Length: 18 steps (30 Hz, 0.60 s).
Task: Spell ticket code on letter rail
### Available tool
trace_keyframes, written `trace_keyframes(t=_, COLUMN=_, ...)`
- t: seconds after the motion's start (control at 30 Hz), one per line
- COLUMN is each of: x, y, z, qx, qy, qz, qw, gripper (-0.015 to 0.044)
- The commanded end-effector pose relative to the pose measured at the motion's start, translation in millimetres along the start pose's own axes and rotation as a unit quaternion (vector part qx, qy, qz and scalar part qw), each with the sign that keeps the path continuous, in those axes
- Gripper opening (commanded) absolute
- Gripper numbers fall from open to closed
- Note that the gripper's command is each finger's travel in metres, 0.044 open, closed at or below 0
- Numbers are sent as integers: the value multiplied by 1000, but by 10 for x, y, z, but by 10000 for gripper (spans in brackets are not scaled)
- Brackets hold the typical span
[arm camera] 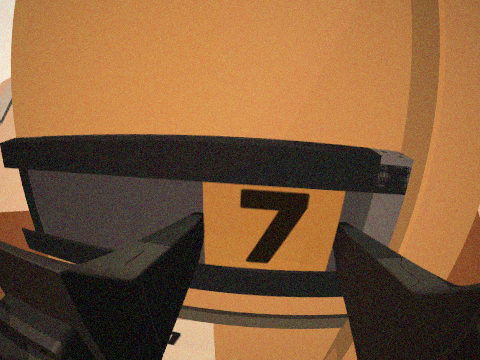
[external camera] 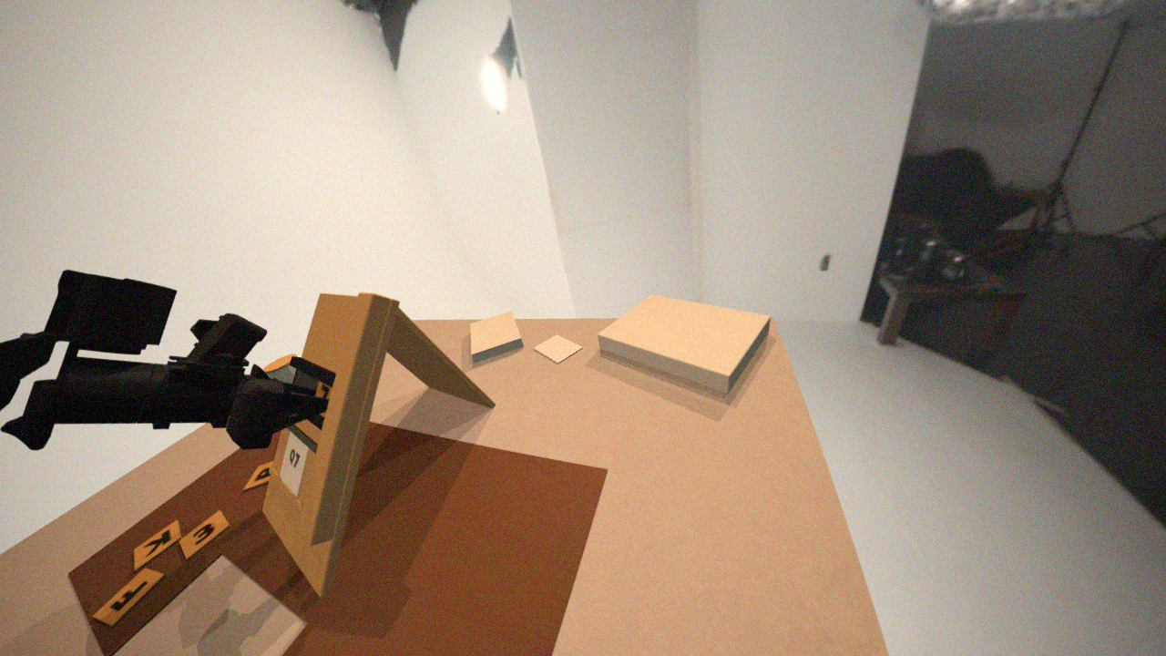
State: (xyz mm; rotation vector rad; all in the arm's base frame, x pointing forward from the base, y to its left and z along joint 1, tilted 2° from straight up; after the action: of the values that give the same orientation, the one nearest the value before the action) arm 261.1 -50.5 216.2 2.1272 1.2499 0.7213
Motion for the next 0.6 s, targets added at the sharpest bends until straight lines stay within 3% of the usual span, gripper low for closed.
trace_keyframes(t=0.0, x=1, y=0, z=0, qx=0, qy=0, qz=0, qw=1000, gripper=210)
trace_keyframes(t=0.13, x=-2, y=-1, z=-57, qx=0, qy=1, qz=-2, qw=1000, gripper=295)
trace_keyframes(t=0.57, x=2, y=12, z=-161, qx=0, qy=1, qz=-2, qw=1000, gripper=295)
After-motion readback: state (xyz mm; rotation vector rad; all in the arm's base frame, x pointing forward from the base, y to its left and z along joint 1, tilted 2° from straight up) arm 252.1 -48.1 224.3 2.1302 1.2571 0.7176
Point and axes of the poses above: the point midway between the two fingers, 35 mm back from their tips, its own z axis out along the fingers, its own x axis across the jaws, y = z × x, the point moved 9 cm from there along -z, back along the fingers, and after that the axes turned 13 degrees about z, right-handed, at the moved point
